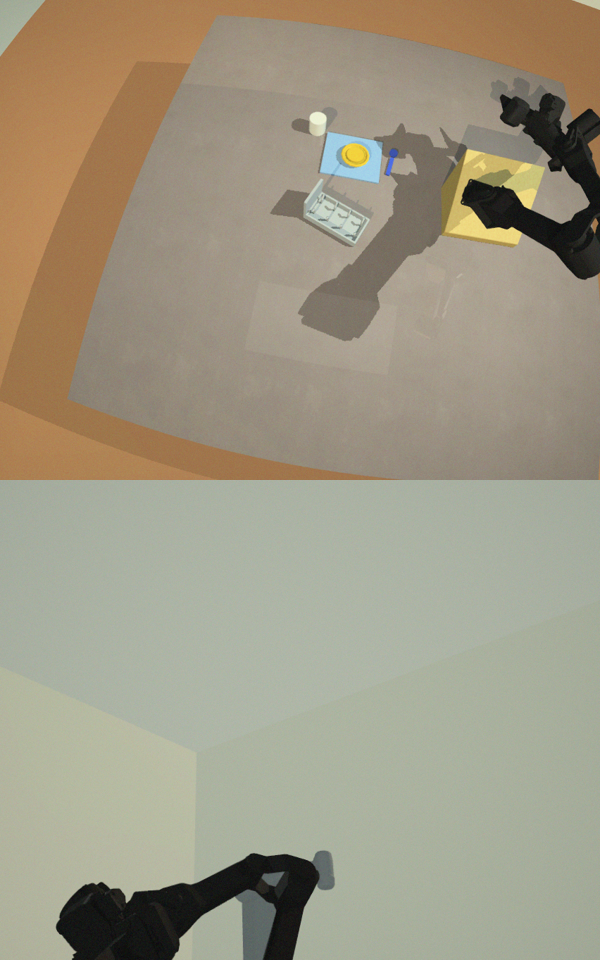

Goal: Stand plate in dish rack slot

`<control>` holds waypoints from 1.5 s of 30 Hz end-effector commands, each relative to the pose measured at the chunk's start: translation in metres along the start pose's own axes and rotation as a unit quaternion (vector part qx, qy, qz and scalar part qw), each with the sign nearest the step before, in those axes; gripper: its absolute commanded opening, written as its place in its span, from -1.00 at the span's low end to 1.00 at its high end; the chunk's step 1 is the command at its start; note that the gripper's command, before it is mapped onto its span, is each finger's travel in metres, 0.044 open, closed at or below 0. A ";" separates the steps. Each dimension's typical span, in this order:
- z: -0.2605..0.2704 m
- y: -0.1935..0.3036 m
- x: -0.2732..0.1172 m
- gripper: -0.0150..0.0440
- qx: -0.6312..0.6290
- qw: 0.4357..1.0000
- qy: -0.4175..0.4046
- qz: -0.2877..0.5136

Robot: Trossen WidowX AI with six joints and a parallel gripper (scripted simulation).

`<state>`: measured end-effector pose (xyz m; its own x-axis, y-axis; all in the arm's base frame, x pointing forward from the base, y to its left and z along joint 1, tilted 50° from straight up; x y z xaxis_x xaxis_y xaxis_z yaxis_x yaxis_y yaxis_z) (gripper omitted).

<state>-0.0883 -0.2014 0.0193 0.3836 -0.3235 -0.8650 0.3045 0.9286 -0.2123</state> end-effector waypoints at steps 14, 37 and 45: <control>0.051 -0.018 0.033 0.86 -0.121 0.986 -0.029 0.112; 0.166 -0.017 0.085 0.86 -0.373 0.881 -0.078 0.281; 0.211 -0.001 0.099 0.86 -0.435 0.826 -0.100 0.344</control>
Point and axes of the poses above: the point midway between the two fingers, 35 mm back from their tips, its own x axis out along the fingers, its own z axis across the jaws, y = z × x, the point moved 8 cm from there along -x, back along the fingers, and after that the axes turned 8 degrees about x, right-handed, at the moved point
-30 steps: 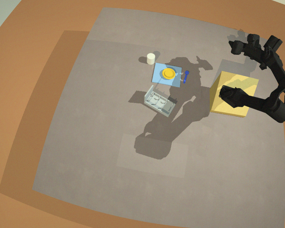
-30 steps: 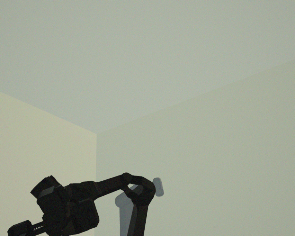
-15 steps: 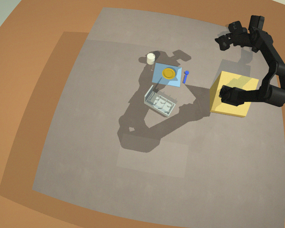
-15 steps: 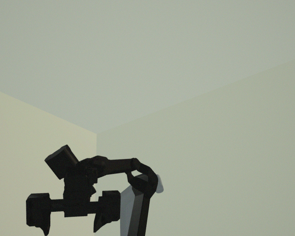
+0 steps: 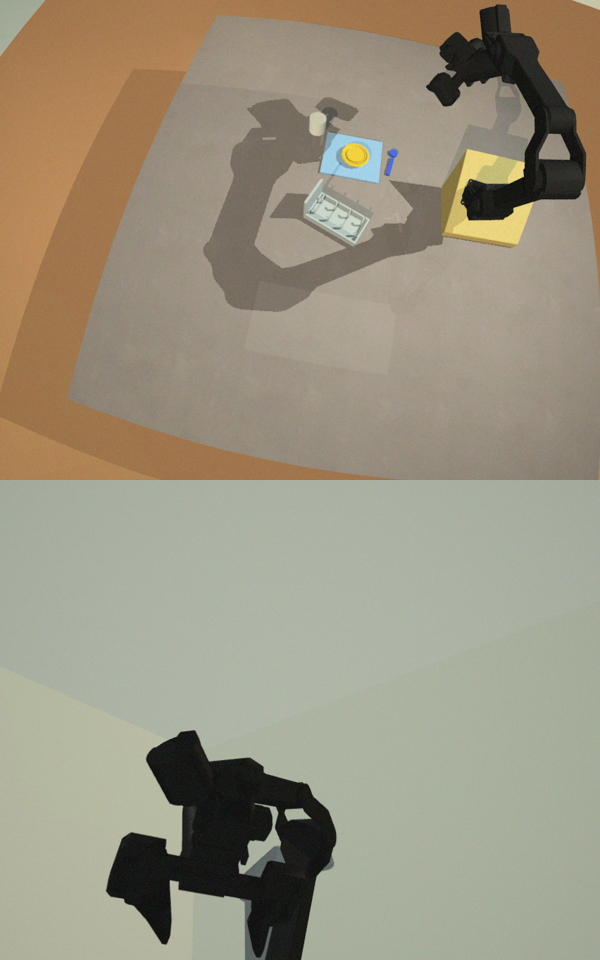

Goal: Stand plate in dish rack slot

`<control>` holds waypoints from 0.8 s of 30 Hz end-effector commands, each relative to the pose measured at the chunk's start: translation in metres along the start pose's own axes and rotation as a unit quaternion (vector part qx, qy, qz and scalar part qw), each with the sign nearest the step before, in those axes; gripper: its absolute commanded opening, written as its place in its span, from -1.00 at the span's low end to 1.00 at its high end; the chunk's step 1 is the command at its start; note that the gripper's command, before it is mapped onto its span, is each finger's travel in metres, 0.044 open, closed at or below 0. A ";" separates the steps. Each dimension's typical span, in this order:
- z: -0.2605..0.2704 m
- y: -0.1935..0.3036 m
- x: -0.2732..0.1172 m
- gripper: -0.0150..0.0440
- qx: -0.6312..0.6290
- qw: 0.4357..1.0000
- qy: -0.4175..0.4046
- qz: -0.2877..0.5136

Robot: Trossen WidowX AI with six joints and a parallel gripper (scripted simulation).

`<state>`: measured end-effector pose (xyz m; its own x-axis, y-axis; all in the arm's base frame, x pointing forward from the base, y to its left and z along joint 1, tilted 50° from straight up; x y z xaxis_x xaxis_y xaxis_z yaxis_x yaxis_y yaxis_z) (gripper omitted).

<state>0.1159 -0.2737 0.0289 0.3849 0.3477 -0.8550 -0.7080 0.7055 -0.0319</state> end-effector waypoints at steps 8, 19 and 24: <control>0.064 -0.045 0.032 0.86 -0.114 0.986 -0.049 0.110; 0.135 -0.070 0.066 0.86 -0.202 0.949 -0.094 0.225; 0.171 -0.075 0.083 0.86 -0.237 0.923 -0.118 0.280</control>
Point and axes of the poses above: the point midway between the two fingers, 35 mm back from their tips, its own x axis out along the fingers, its own z axis across the jaws, y = z × x, the point moved 8 cm from there along -x, back along the fingers, and after that the axes turned 8 degrees about x, right-handed, at the moved point
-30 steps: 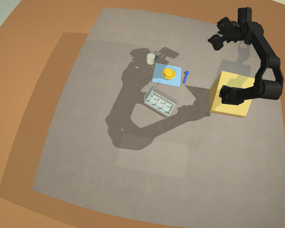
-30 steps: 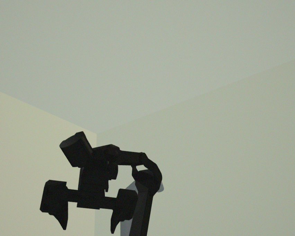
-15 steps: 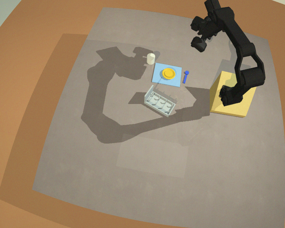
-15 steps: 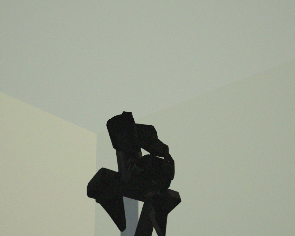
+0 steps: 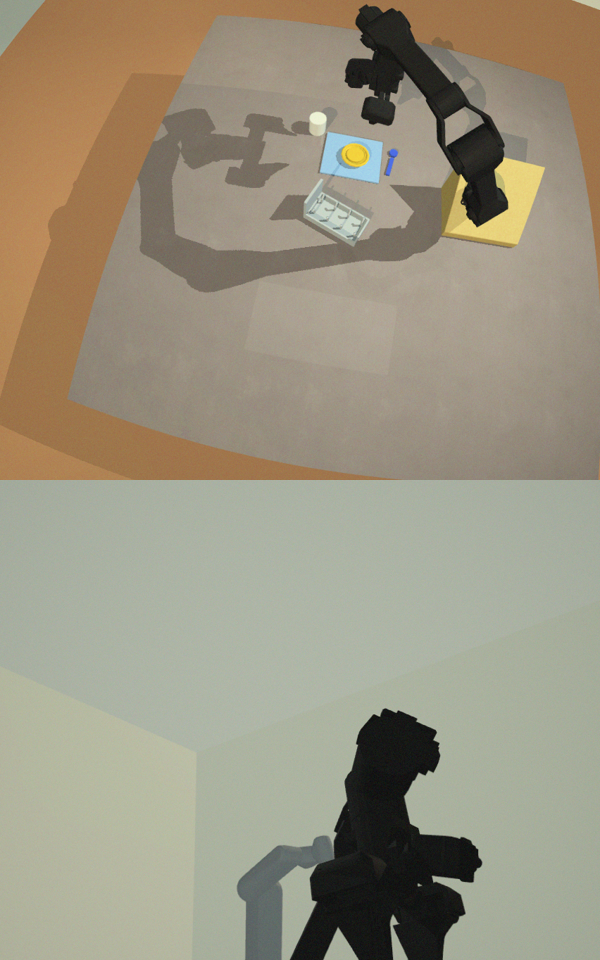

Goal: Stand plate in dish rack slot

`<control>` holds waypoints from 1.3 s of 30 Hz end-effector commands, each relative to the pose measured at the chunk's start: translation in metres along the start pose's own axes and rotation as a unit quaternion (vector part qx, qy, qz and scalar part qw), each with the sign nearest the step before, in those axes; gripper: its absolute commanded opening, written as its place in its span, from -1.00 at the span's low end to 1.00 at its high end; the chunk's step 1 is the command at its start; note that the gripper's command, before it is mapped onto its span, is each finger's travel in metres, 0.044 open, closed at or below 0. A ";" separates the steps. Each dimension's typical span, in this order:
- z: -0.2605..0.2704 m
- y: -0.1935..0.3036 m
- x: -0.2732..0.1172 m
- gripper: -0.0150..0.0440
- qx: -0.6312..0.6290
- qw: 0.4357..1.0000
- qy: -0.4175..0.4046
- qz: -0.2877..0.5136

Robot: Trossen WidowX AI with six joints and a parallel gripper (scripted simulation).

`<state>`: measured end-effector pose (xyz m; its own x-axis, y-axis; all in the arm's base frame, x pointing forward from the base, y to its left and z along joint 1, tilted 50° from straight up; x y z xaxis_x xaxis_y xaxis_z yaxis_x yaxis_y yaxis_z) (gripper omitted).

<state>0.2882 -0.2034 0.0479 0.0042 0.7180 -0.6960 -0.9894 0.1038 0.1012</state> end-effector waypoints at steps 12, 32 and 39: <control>0.018 -0.009 0.120 0.86 -0.023 0.999 -0.020 0.032; 0.019 -0.015 0.145 0.86 -0.023 0.999 -0.020 0.032; 0.020 -0.014 0.157 0.86 -0.023 0.999 -0.020 0.032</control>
Point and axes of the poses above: the point midway between the two fingers, 35 mm back from their tips, its own x axis out along the fingers, its own z axis across the jaws, y = z × x, the point moved 8 cm from there along -x, back along the fingers, and after that the axes turned 8 degrees about x, right-handed, at the moved point
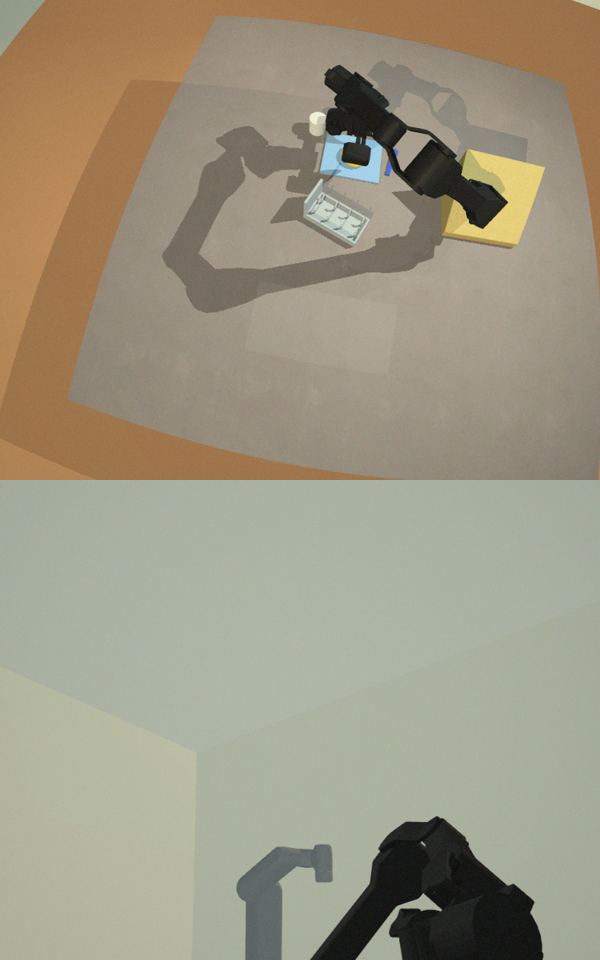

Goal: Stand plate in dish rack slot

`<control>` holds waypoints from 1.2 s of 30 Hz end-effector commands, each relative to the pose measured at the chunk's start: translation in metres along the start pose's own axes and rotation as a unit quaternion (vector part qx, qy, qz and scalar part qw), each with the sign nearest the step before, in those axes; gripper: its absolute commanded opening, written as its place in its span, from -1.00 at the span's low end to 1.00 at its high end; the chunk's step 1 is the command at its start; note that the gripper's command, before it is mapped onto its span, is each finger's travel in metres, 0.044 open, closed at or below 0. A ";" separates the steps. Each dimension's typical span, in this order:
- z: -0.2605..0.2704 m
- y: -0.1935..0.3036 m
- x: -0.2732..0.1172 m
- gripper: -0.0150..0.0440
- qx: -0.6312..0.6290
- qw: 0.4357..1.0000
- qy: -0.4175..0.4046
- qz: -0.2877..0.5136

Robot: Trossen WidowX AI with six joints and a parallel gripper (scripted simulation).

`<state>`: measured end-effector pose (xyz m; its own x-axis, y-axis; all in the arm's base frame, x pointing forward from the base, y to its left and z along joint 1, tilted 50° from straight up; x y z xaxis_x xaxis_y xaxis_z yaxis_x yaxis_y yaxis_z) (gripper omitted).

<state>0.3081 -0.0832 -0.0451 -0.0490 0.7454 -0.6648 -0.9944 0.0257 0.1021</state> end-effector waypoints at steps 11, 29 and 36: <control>0.001 0.003 0.024 0.86 0.004 1.000 -0.004 0.003; 0.002 0.005 0.032 0.78 0.003 1.000 -0.005 0.003; 0.002 0.005 0.032 0.62 0.003 1.000 -0.005 0.003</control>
<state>0.3024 -0.0582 -0.0644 -0.0548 0.7506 -0.6585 -0.9937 0.0233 0.1092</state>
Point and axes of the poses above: the point midway between the two fingers, 35 mm back from their tips, its own x axis out along the fingers, its own z axis across the jaws, y = z × x, the point moved 8 cm from there along -x, back along the fingers, and after that the axes turned 8 degrees about x, right-handed, at the moved point
